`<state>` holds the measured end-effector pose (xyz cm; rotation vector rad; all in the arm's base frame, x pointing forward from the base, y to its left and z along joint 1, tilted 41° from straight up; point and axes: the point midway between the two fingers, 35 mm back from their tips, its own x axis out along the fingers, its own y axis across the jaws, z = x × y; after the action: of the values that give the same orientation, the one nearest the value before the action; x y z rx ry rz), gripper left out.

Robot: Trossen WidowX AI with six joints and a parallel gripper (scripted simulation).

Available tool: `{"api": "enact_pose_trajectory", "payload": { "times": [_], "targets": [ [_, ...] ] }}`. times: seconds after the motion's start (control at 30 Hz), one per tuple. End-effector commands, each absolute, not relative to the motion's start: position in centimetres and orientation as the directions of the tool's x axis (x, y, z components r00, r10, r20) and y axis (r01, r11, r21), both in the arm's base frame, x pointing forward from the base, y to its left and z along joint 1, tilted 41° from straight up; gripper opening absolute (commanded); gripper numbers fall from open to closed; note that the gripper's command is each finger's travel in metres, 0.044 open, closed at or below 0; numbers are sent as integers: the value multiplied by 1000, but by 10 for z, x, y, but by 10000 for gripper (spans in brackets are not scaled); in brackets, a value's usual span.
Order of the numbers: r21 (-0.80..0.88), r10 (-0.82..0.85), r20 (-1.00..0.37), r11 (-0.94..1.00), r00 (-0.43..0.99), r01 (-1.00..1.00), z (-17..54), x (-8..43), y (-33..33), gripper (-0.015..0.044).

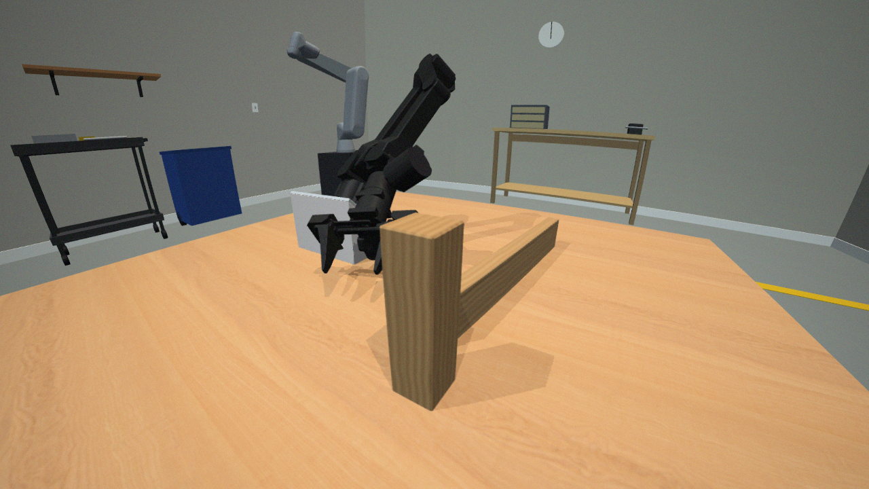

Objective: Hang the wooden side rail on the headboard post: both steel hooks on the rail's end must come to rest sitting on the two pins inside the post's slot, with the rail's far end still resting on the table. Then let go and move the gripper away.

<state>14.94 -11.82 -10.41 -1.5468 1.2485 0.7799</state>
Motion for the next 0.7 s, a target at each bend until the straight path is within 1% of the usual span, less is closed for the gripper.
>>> {"api": "enact_pose_trajectory", "payload": {
  "times": [0.0,0.03,0.17,0.3,0.43,0.6,0.67],
  "targets": [
    [-284,-341,-900,-10,270,-959,-104,150,-120,426],
    [-283,-341,-901,-10,269,-959,-103,152,-123,440],
    [-278,-337,-904,-8,264,-961,-90,163,-151,440],
    [-276,-335,-905,-8,262,-961,-56,167,-194,440],
    [-277,-339,-903,-9,264,-961,-7,153,-229,440],
    [-280,-346,-899,-12,267,-960,39,131,-245,440],
    [-281,-348,-899,-12,268,-960,47,127,-247,440]
  ]
}}
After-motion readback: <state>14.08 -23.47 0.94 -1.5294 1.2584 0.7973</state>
